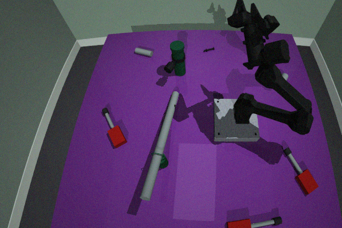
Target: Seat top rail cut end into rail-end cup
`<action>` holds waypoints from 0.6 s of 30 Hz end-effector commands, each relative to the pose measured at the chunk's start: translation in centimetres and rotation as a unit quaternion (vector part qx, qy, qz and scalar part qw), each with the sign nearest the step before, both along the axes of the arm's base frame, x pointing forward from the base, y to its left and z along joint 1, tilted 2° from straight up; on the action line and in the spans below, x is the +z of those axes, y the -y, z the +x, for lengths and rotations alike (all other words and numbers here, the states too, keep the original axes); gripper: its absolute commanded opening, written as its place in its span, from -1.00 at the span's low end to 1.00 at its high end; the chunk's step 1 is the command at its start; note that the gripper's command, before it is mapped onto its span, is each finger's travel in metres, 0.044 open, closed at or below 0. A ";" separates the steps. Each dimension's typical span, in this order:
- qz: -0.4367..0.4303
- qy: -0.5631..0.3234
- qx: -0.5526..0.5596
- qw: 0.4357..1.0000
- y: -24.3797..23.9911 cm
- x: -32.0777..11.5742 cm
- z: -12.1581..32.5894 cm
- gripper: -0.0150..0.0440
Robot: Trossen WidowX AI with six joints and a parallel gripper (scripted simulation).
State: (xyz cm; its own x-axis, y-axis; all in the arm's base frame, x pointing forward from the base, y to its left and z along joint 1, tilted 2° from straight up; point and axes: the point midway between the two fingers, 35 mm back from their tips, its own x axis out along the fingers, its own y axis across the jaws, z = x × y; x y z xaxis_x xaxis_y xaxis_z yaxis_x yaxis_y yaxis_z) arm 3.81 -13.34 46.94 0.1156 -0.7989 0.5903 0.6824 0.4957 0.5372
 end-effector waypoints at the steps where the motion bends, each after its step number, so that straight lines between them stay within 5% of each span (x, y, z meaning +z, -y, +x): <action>1: 0.001 -0.002 0.001 1.000 0.0 0.0 0.1 0.95; 10: 0.064 -0.189 0.121 0.972 2.0 -2.0 11.0 1.00; 18: 0.112 -0.431 0.251 0.859 -0.3 -8.4 21.2 1.00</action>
State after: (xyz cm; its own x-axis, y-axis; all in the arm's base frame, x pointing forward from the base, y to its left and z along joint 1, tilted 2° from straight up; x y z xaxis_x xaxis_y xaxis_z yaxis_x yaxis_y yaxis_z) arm 20.57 -14.53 41.84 0.6884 -0.7082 0.1567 0.6853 0.7058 0.1793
